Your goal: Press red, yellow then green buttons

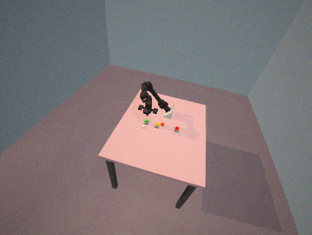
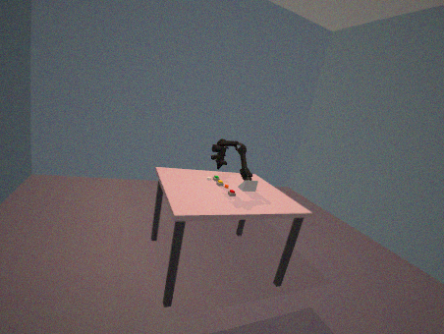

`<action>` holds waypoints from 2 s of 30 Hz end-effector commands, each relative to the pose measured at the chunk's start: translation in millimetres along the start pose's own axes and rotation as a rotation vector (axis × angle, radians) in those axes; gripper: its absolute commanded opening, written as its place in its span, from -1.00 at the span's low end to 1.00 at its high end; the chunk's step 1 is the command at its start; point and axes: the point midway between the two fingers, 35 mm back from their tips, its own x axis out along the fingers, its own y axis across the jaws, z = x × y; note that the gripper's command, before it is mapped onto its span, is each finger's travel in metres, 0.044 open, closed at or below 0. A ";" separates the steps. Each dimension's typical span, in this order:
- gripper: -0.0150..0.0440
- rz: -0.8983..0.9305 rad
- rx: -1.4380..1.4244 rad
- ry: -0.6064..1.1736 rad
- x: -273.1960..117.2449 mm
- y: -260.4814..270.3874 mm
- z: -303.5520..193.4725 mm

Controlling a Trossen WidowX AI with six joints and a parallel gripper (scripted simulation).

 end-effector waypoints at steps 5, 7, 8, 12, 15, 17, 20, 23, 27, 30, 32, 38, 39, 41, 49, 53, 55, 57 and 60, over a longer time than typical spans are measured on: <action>-0.42 -0.007 0.012 0.052 41.8 -3.9 -4.8; -0.42 -0.007 0.012 0.052 42.9 -3.8 -4.7; -0.42 -0.007 0.012 0.052 44.3 -3.8 -4.7; -0.42 -0.006 0.012 0.052 50.9 -3.8 -4.8; -0.42 -0.006 0.012 0.052 55.8 -3.8 -4.9; -0.42 -0.006 0.012 0.052 59.0 -3.9 -5.1; -0.42 -0.007 0.012 0.052 63.9 -4.0 -5.4; -0.42 -0.007 0.012 0.052 68.8 -4.1 -5.8; -0.42 -0.008 0.012 0.052 75.0 -4.4 -6.5; -0.42 -0.009 0.012 0.052 76.0 -4.4 -6.6; -0.42 -0.009 0.012 0.052 76.0 -4.4 -6.6; -0.42 -0.009 0.012 0.052 76.0 -4.4 -6.6; -0.42 -0.009 0.012 0.052 76.0 -4.4 -6.6; -0.42 -0.009 0.012 0.052 76.0 -4.4 -6.6; -0.42 -0.004 0.014 0.051 58.9 -3.5 -5.0; -0.42 -0.007 0.012 0.052 41.8 -3.8 -4.8; -0.33 -0.006 0.012 0.051 41.5 -2.8 -3.9; -0.16 0.003 0.009 0.043 38.4 6.0 2.7; 0.11 0.031 0.000 0.019 27.4 37.1 21.7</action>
